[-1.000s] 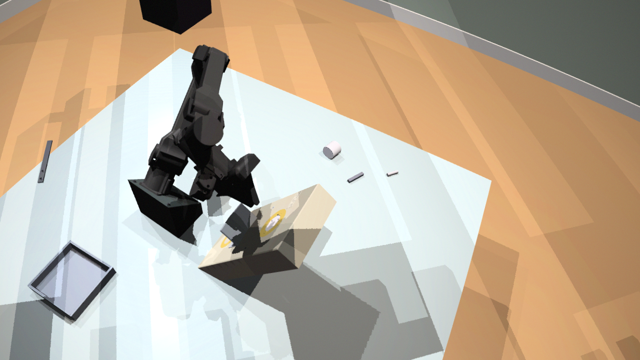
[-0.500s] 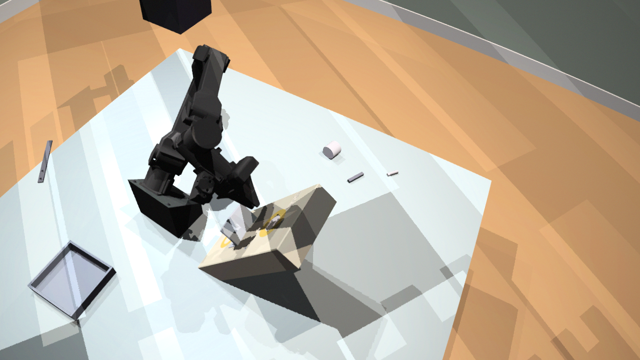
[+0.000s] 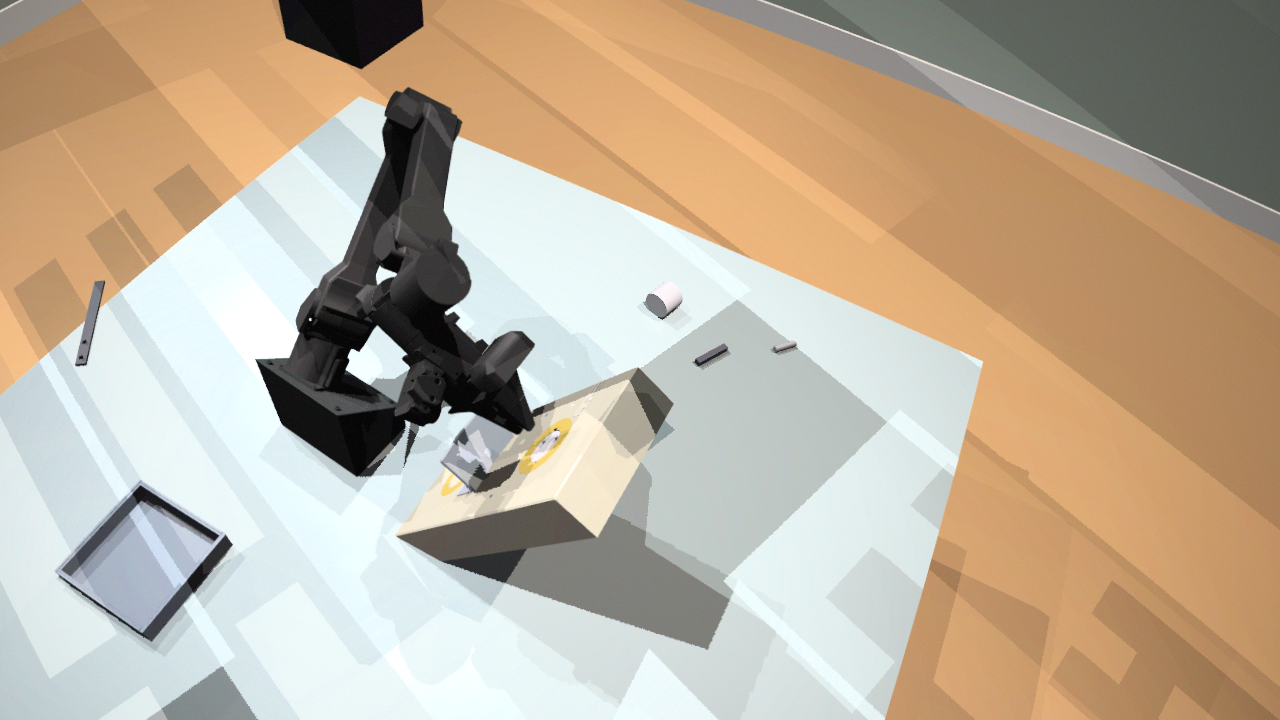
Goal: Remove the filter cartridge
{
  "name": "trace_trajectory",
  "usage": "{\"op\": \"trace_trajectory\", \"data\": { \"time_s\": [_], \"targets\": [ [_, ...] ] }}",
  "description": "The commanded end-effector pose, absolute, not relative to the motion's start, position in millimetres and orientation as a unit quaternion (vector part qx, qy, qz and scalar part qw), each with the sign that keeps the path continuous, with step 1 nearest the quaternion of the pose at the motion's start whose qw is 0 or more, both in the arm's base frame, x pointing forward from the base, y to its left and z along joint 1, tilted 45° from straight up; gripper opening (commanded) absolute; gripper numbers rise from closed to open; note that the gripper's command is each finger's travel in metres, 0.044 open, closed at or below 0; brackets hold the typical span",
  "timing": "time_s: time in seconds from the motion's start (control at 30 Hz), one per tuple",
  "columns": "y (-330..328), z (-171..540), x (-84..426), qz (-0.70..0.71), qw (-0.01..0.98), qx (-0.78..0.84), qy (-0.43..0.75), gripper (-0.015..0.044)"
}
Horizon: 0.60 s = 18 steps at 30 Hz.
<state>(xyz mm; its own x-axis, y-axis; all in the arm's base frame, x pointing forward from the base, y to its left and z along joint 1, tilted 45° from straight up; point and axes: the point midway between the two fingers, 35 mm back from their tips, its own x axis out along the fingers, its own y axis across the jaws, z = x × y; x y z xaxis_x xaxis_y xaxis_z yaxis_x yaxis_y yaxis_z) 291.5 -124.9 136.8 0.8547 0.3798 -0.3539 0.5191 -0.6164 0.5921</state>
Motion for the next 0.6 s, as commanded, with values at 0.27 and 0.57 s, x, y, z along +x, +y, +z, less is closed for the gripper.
{"op": "trace_trajectory", "data": {
  "time_s": [0.27,0.57],
  "targets": [
    [-116,130,308,-0.097,0.354,0.897,0.248,0.0104],
    [-114,129,311,-0.095,0.353,0.897,0.247,0.0104]
  ]
}}
